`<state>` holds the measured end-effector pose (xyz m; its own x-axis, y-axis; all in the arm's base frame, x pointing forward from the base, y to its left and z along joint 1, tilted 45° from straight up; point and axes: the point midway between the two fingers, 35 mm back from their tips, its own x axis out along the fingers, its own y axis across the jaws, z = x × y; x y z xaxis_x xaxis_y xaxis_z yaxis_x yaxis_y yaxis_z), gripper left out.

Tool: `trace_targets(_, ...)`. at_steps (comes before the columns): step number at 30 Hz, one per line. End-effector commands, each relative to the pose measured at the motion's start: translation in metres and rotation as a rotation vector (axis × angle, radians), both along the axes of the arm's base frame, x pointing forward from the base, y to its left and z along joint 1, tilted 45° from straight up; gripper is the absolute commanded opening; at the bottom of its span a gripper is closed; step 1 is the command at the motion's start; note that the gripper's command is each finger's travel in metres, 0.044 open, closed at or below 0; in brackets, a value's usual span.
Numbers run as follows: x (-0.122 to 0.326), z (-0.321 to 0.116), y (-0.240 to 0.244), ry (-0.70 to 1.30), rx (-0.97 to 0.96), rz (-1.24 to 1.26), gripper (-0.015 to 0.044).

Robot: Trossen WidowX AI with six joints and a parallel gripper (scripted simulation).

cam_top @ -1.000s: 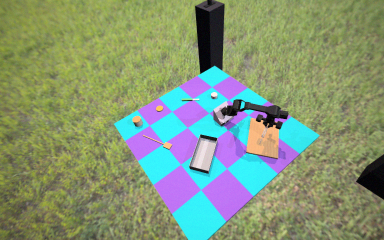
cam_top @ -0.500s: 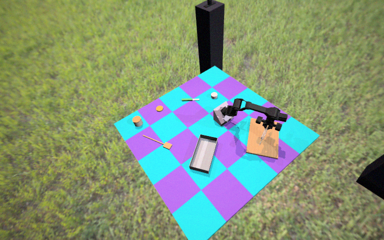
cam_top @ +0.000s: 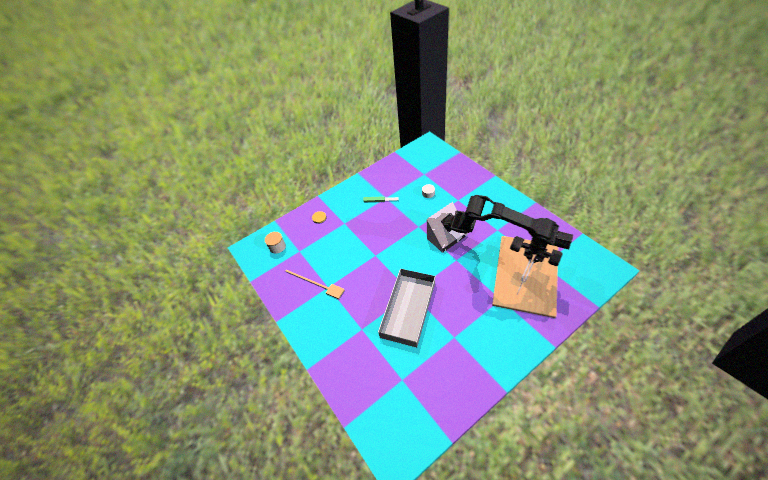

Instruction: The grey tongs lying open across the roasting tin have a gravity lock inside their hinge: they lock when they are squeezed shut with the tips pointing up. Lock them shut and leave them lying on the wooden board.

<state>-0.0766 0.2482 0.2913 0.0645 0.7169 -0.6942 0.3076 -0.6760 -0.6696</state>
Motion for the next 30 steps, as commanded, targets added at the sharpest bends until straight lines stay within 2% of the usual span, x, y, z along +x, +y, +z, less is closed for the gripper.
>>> trace_targets(1,0.001,-0.004,0.004,0.000,0.001,0.004,-0.0150)
trace_targets(27,0.009,-0.028,0.026,-0.005,0.010,0.006,-0.0150)
trace_targets(30,0.009,-0.028,0.026,-0.006,0.009,0.002,-0.0071)
